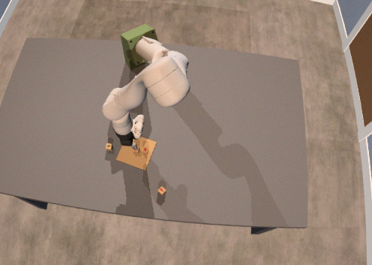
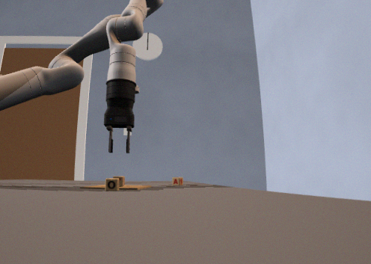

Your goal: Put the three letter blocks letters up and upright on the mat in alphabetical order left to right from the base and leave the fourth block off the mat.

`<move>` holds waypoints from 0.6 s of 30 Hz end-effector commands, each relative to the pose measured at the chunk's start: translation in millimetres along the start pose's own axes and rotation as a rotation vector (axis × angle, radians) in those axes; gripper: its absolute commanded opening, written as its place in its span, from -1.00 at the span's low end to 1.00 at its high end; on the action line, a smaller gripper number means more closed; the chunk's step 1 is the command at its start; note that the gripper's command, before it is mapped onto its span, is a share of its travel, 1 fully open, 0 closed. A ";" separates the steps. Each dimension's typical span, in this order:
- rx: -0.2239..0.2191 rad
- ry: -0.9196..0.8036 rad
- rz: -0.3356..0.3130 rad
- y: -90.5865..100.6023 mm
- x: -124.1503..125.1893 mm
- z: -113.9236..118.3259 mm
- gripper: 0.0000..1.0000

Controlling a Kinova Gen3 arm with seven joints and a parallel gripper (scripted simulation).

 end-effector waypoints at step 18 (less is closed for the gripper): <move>-0.006 -0.004 -0.010 4.6 -1.9 2.2 1.00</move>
Point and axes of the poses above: the point where the finger pads meet when closed, its own y axis back along the fingers, its own z axis across the jaws, x = y × z, the point moved 9 cm from there along y, back along the fingers, and after that the axes turned 10 degrees about -y, right-handed, at the moved point
